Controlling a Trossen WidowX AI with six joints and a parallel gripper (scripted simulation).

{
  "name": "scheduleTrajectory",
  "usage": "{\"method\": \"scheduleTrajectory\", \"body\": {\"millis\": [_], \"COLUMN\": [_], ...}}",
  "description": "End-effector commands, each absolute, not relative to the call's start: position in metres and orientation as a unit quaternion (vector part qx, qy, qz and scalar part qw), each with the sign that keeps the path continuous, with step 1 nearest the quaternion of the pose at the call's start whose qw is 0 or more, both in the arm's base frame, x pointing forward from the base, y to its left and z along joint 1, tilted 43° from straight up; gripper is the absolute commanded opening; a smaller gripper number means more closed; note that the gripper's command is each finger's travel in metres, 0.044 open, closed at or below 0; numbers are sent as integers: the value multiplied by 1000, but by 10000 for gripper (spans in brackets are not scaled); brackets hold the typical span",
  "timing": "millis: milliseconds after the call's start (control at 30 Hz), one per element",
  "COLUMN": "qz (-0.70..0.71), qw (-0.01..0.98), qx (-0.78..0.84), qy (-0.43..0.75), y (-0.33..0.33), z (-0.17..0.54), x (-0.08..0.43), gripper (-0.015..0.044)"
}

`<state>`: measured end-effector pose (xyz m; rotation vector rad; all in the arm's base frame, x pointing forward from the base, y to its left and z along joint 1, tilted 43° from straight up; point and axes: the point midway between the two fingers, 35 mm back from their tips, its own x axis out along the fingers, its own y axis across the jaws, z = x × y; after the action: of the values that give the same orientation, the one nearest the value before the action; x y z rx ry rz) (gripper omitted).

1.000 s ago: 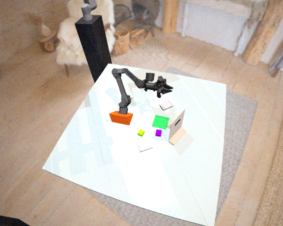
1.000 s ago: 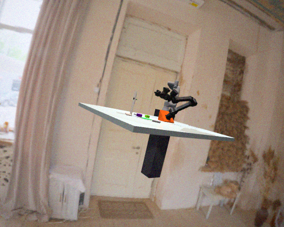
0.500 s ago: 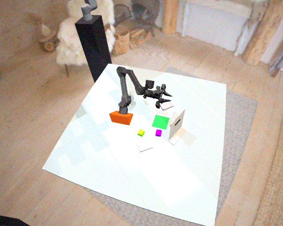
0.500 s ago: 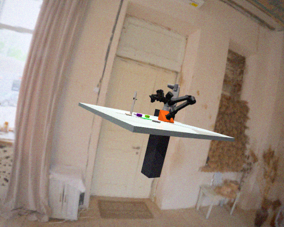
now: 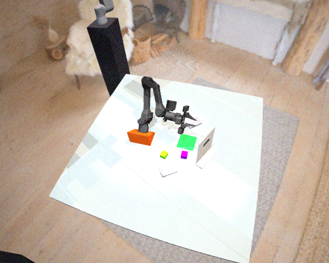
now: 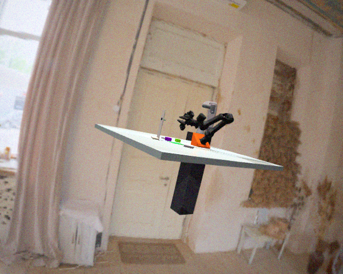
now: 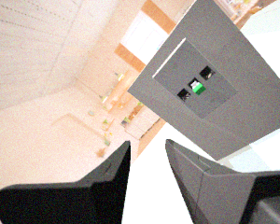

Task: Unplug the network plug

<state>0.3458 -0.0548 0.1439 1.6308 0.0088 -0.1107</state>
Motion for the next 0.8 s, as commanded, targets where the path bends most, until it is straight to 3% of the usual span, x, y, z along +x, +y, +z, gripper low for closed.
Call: {"method": "scheduleTrajectory", "body": {"millis": [0,467,767], "qz": [-58,-79,-79], "qw": [623,411,400], "qx": [780,908,913], "qy": [5,-9,-10], "y": [-58,-65,-66], "z": [127,90,88], "x": [338,310,311], "gripper": [156,156,156]}}
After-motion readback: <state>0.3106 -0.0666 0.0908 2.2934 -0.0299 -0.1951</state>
